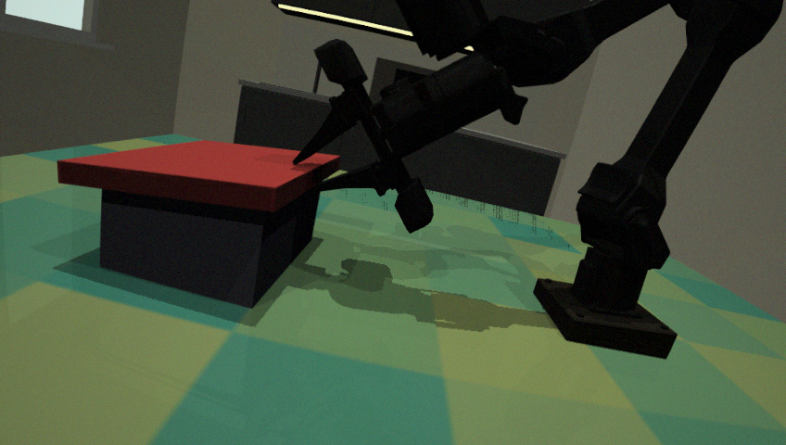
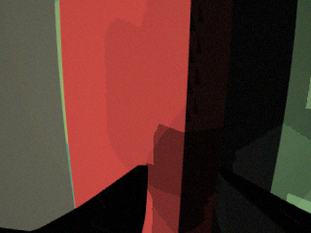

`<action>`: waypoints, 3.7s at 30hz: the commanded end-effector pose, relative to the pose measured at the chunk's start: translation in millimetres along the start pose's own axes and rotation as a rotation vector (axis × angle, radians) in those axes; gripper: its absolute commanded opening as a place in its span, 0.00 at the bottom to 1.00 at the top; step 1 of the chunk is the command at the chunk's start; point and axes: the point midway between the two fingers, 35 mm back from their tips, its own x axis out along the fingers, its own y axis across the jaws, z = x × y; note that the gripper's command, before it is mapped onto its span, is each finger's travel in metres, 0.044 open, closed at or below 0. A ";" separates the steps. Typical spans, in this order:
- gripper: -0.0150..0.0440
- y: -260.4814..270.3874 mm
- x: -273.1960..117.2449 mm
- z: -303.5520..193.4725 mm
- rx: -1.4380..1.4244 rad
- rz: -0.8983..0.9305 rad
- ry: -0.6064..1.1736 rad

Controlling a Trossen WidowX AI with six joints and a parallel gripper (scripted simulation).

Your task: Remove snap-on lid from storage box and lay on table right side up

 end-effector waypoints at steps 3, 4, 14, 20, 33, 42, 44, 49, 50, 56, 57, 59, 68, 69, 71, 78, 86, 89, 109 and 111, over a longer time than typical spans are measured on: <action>0.25 0.8 0.5 -0.2 -0.004 0.001 0.002; 0.25 0.8 -0.3 0.1 -0.003 0.001 0.002; 0.25 11.1 -8.4 0.1 -0.006 0.002 0.005; 0.25 17.9 -12.5 0.1 -0.006 0.002 0.005; 0.25 34.3 -19.6 0.0 -0.005 0.003 0.005; 0.25 46.6 -23.3 0.0 -0.005 0.003 0.005; 0.25 49.5 -24.0 0.0 -0.005 0.003 0.005; 0.25 56.7 -25.6 -0.1 -0.005 0.004 0.005; 0.25 58.2 -25.9 -0.1 -0.005 0.004 0.005; 0.25 67.4 -27.3 -0.1 -0.005 0.004 0.005; 0.25 69.0 -27.4 -0.1 -0.005 0.004 0.005; 0.25 72.2 -27.7 -0.1 -0.005 0.004 0.005; 0.25 87.1 -28.4 -0.2 -0.005 0.005 0.005; 0.25 88.5 -28.8 -0.2 -0.005 0.005 0.005; 0.25 90.8 -30.1 -0.2 -0.005 0.005 0.005; 0.25 100.3 -33.1 -0.2 -0.005 0.005 0.005; 0.25 113.2 -34.1 -0.3 -0.005 0.006 0.005; 0.25 116.8 -35.9 -0.3 -0.005 0.006 0.005; 0.25 136.8 -52.4 -0.3 -0.005 0.006 0.005; 0.25 138.8 -54.1 -0.3 -0.005 0.006 0.005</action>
